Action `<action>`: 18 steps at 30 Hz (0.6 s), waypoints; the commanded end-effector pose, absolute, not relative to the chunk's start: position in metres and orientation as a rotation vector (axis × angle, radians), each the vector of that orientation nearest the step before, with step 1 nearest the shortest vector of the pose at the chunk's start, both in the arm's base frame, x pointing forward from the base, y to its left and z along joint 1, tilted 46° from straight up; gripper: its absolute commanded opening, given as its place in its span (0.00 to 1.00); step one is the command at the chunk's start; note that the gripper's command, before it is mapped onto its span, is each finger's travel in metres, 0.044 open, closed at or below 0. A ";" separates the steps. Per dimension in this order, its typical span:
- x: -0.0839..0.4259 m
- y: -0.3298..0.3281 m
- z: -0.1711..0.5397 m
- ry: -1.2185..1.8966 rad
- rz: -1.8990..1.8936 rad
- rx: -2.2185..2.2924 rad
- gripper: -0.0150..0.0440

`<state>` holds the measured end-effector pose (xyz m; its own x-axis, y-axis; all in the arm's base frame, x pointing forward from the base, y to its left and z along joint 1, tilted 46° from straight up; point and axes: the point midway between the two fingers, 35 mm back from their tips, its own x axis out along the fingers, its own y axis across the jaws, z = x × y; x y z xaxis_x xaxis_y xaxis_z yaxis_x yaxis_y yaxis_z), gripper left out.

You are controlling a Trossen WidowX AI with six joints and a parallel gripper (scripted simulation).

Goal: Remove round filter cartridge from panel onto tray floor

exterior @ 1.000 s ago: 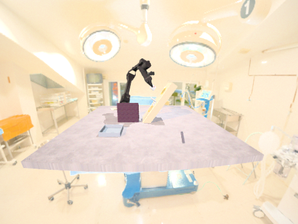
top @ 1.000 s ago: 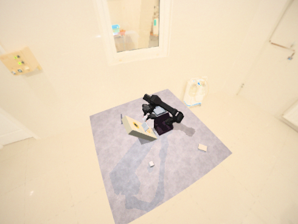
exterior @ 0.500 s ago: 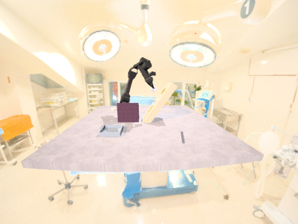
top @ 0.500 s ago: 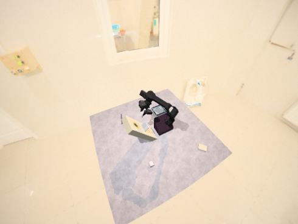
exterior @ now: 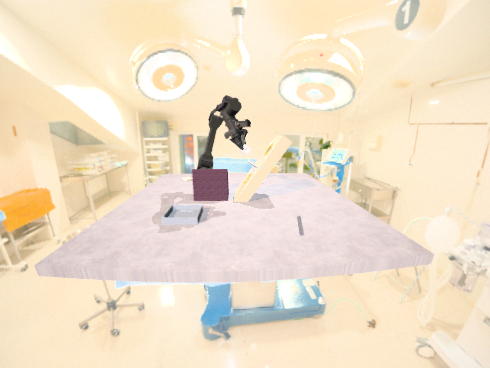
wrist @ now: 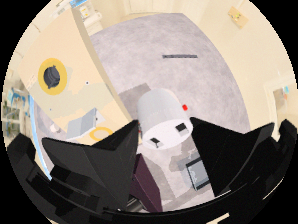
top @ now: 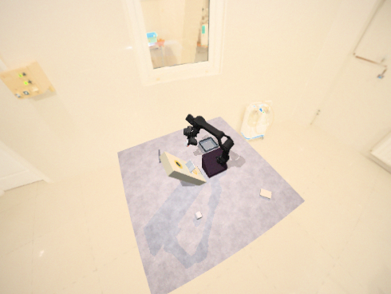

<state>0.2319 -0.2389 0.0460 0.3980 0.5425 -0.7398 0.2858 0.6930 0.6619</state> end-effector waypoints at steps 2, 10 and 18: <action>0.204 -0.258 0.016 1.268 -0.018 0.945 0.25; 0.157 -0.285 -0.026 1.347 -0.386 1.099 0.25; 0.135 -0.295 -0.042 1.359 -0.558 1.164 0.25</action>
